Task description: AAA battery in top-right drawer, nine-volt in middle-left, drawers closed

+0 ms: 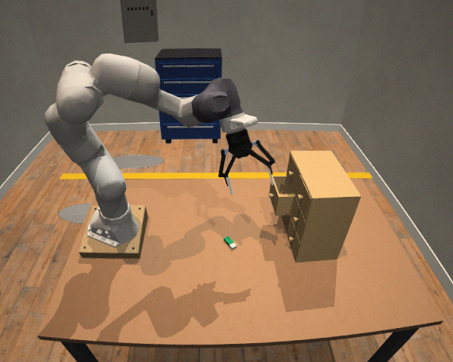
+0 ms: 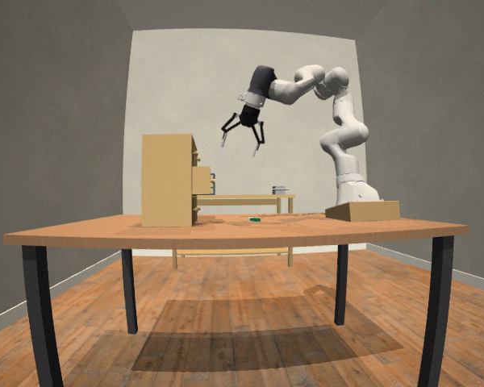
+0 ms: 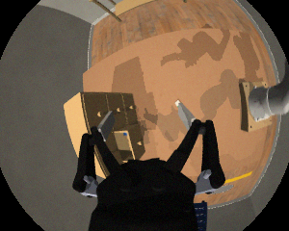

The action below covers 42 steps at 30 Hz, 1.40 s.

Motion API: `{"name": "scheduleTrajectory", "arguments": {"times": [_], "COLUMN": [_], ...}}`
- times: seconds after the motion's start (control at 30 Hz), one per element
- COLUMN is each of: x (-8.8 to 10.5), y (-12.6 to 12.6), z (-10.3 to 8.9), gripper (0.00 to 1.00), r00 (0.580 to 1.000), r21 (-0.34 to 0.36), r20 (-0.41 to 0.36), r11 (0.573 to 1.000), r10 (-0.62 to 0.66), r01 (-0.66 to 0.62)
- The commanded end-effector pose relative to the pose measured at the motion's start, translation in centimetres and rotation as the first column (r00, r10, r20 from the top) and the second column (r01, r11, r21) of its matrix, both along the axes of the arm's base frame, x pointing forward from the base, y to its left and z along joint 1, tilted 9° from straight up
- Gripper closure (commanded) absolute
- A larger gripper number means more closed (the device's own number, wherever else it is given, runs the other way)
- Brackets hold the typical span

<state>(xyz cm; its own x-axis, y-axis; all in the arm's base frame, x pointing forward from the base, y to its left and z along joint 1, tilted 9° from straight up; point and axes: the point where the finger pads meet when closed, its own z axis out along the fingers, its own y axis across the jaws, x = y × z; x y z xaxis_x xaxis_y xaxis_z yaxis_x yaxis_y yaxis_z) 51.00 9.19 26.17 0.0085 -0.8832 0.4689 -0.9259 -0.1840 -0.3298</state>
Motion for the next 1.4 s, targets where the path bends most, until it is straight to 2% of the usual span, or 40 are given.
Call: {"name": "scheduleTrajectory", "arguments": {"times": [0.0,0.2,0.23,1.03,1.1,1.27,1.3,1.37], "x": [0.0,0.0,-0.6,-0.6,-1.6,-1.6,-2.1,-2.1], "y": [0.0,0.0,0.5,0.5,1.7,1.7,2.4,2.4], "z": [-0.1,-0.1,-0.3,-0.3,-0.8,-0.8,-1.0,-1.0], "gripper": [0.0,0.0,0.0,0.0,0.0,0.0,0.0,0.0], "r00": [1.0,1.0,0.987,0.987,0.915,0.91,0.853,0.853], "r21": [0.009,0.009,0.089,0.089,0.222,0.228,0.285,0.285], "r20": [0.007,0.007,0.026,0.026,0.028,0.027,0.013,0.013], "r11": [1.0,1.0,0.983,0.983,0.895,0.889,0.82,0.82], "r10": [-0.023,-0.023,-0.161,-0.161,-0.402,-0.413,-0.521,-0.521], "r01": [0.023,0.023,0.158,0.158,0.386,0.397,0.496,0.496]}}
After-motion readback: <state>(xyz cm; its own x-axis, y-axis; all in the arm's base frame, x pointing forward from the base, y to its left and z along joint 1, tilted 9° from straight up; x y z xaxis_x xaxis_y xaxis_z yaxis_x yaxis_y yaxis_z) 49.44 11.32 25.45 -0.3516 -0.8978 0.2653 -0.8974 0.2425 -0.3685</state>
